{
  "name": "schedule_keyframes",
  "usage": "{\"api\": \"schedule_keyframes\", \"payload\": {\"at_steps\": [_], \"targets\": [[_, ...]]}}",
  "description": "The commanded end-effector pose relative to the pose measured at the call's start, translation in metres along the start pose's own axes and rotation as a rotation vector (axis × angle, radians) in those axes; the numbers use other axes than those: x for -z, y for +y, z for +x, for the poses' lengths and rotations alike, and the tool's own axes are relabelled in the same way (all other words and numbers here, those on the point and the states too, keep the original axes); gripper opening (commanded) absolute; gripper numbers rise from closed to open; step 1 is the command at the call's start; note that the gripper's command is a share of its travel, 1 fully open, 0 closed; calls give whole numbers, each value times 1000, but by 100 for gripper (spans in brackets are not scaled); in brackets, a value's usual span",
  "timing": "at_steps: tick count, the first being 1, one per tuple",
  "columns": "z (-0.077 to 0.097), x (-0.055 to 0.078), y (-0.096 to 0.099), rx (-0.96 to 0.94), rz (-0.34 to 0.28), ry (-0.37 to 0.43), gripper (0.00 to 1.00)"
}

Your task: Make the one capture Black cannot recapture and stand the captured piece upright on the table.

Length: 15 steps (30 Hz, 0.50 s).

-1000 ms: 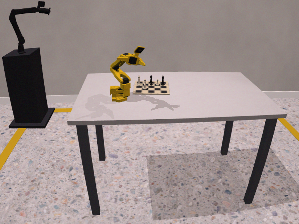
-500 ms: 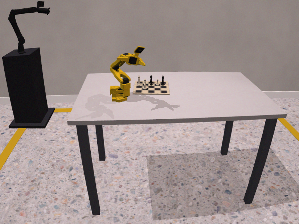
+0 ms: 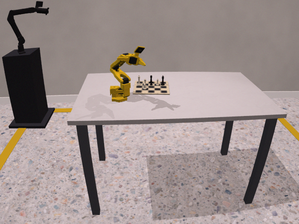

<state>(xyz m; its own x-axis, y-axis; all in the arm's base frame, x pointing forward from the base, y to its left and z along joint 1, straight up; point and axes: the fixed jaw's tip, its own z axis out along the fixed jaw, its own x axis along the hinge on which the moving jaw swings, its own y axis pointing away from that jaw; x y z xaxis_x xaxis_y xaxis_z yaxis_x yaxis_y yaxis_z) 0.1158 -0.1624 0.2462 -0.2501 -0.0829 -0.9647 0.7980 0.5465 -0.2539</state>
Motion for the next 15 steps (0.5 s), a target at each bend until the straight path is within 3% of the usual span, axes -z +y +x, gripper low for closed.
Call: {"api": "schedule_keyframes", "payload": {"at_steps": [1, 6, 8, 15], "targets": [[-2, 2, 6, -3, -30, -10, 99], [-3, 6, 21, -6, -111, -13, 96], [-3, 6, 21, -6, -111, -13, 96], [0, 20, 59, -5, -312, -5, 90]]}}
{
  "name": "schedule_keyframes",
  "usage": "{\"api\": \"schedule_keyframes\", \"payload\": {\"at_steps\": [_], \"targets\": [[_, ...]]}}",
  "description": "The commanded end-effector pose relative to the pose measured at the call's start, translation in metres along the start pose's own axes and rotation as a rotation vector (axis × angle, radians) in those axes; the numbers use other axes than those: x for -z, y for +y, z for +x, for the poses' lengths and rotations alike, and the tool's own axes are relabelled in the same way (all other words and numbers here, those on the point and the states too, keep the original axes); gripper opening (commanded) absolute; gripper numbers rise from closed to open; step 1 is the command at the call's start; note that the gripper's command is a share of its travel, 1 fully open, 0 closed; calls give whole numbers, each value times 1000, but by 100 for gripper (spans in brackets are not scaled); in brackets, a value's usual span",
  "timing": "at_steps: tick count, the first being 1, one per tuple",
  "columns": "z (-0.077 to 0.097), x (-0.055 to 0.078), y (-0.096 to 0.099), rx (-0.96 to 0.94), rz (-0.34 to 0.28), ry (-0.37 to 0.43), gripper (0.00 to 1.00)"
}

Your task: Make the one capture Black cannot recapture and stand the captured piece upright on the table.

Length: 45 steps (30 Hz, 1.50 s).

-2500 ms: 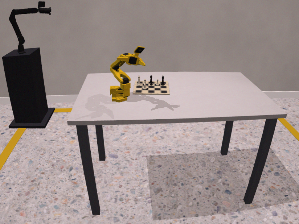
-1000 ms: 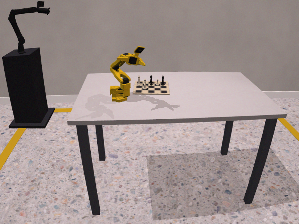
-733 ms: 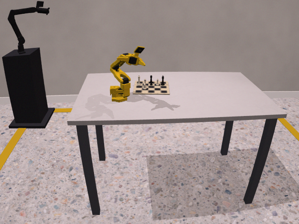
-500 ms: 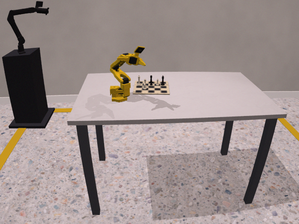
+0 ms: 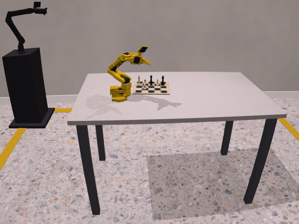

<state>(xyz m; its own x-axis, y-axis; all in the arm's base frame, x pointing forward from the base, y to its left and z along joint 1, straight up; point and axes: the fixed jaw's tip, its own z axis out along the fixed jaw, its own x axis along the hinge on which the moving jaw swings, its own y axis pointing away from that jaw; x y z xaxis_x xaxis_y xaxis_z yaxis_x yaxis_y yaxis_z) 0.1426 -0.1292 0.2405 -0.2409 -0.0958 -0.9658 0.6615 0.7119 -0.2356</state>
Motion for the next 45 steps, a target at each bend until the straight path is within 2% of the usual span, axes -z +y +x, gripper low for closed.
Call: {"api": "schedule_keyframes", "payload": {"at_steps": [1, 2, 3, 5, 6, 8, 10, 12, 13, 14, 15, 17, 18, 19, 20, 21, 22, 24, 27, 29, 30, 31, 32, 33, 34, 36, 37, 38, 39, 41, 44, 45], "targets": [[4, 5, 26, -7, -133, 12, 89], [5, 7, 33, -6, -172, 14, 88], [5, 7, 33, -6, -172, 14, 88], [7, 13, 48, -1, -253, 19, 85], [7, 13, 48, -1, -253, 19, 85], [9, 20, 63, 5, -339, 25, 83], [9, 20, 63, 5, -339, 25, 83], [11, 28, 78, 15, -430, 32, 80], [11, 28, 78, 15, -430, 32, 80], [13, 33, 85, 21, -477, 36, 78], [13, 33, 85, 21, -477, 36, 78], [16, 44, 99, 34, -572, 44, 75], [16, 44, 99, 34, -572, 44, 75], [18, 50, 105, 43, -620, 49, 74], [18, 50, 105, 43, -620, 49, 74], [20, 56, 112, 51, -668, 53, 72], [20, 56, 112, 51, -668, 53, 72], [25, 69, 123, 72, -765, 62, 69], [25, 69, 123, 72, -765, 62, 69], [29, 83, 133, 95, -860, 72, 66], [29, 83, 133, 95, -860, 72, 66], [32, 90, 137, 108, -906, 77, 65], [32, 90, 137, 108, -906, 77, 65], [35, 97, 141, 121, -952, 81, 63], [35, 97, 141, 121, -952, 81, 63], [40, 111, 148, 149, -1041, 90, 60], [40, 111, 148, 149, -1041, 90, 60], [43, 118, 150, 164, -1084, 94, 59], [43, 118, 150, 164, -1084, 94, 59], [49, 132, 154, 194, -1166, 102, 56], [49, 132, 154, 194, -1166, 102, 56], [51, 138, 155, 209, -1204, 106, 55]]}}
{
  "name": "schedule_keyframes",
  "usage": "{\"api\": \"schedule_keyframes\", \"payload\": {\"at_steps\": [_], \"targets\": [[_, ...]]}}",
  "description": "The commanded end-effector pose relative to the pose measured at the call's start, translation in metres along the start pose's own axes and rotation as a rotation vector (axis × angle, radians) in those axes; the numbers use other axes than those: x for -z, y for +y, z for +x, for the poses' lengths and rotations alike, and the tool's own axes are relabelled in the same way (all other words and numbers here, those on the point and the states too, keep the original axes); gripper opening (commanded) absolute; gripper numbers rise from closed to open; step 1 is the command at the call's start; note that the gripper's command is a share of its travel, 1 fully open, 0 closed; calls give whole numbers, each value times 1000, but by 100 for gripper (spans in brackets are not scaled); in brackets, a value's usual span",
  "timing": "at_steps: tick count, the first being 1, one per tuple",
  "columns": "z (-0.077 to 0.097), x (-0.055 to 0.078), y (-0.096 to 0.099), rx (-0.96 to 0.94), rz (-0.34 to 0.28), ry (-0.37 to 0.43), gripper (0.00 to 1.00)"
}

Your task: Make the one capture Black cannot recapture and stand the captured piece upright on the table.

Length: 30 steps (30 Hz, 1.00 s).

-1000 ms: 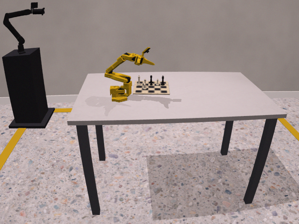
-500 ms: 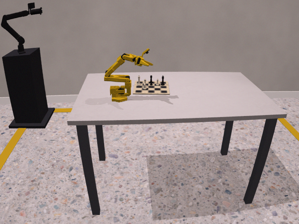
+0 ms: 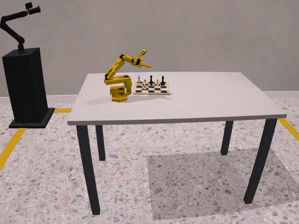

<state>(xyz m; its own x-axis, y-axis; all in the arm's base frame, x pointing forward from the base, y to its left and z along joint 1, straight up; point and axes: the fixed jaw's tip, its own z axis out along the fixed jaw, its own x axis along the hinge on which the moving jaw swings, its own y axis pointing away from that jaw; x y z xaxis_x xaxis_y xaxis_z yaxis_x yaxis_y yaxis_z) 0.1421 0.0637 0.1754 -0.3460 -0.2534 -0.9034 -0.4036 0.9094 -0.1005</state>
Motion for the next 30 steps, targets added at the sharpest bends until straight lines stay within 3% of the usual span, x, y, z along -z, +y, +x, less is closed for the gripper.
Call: {"api": "schedule_keyframes", "payload": {"at_steps": [1, 14, 23, 30], "targets": [[8, 2, 18, 23, -104, 26, 53], [31, 18, 62, 146, -395, 95, 43], [38, 24, 72, 182, -467, 114, 40], [39, 26, 73, 188, -480, 117, 40]]}}
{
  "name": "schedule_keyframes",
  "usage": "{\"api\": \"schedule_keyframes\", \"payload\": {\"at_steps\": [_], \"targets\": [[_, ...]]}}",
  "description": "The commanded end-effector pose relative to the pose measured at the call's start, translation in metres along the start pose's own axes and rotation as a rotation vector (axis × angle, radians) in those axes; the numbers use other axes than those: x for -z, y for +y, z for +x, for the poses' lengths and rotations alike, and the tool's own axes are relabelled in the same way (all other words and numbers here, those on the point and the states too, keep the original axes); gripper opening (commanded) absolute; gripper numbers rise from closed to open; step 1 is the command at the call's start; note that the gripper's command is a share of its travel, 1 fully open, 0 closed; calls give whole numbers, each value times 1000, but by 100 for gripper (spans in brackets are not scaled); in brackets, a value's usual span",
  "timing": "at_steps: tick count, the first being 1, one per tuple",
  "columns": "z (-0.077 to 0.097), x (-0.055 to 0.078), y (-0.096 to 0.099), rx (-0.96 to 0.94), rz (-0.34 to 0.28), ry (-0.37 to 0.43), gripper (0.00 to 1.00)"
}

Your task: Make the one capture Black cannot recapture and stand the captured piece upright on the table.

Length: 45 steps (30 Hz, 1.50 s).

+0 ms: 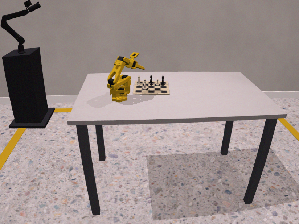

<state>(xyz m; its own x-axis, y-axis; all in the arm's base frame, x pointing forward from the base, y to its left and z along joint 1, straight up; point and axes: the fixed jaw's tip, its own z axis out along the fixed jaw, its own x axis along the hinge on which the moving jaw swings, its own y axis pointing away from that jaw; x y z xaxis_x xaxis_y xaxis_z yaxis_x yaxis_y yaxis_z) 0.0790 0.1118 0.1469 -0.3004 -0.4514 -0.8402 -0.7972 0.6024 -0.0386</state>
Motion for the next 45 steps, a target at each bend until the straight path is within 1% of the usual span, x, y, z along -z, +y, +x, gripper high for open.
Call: {"api": "schedule_keyframes", "payload": {"at_steps": [1, 31, 38, 41, 45], "targets": [[4, -1, 1, -4, -9, 14, 40], [3, -1, 1, -7, -6, 19, 40], [-1, 0, -2, -20, 12, 48, 38], [-5, 0, -6, -36, 32, 82, 36], [-13, -1, -14, -68, 70, 146, 33]]}}
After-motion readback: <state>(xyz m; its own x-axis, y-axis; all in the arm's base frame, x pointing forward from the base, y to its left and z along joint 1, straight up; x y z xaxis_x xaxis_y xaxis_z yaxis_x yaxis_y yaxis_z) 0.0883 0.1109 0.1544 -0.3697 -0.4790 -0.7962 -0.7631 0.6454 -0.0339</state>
